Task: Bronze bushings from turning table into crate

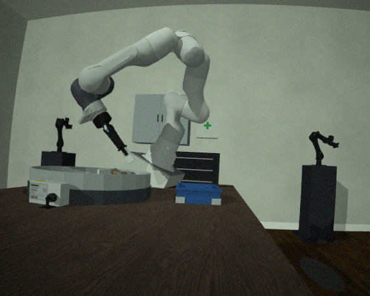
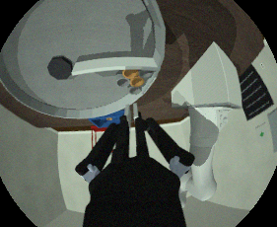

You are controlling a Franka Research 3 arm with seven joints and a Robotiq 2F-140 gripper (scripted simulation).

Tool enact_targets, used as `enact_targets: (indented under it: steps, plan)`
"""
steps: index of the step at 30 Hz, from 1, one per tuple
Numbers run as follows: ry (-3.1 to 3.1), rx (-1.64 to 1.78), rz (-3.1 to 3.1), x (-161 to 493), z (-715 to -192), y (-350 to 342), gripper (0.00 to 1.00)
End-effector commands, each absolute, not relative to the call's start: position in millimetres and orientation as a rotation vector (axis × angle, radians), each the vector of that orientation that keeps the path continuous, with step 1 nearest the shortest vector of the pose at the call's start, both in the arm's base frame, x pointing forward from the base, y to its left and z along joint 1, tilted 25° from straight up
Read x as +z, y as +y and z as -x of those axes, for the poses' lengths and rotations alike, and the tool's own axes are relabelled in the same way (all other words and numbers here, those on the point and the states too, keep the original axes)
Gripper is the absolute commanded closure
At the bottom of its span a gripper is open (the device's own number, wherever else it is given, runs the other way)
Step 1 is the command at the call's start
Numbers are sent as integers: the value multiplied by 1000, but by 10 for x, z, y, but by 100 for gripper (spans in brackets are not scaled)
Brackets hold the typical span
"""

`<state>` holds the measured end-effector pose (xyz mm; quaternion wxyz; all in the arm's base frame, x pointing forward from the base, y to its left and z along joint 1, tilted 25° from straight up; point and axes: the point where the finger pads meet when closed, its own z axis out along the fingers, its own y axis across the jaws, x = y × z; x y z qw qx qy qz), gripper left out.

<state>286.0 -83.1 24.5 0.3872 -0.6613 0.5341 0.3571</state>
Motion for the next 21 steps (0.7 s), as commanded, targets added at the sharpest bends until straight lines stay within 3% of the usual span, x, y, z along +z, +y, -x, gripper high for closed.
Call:
enact_targets:
  steps: [1, 21]
  plan:
    - [1354, 908, 1683, 258, -2877, -822, 94]
    - [1354, 908, 1683, 140, -2890, -767, 94]
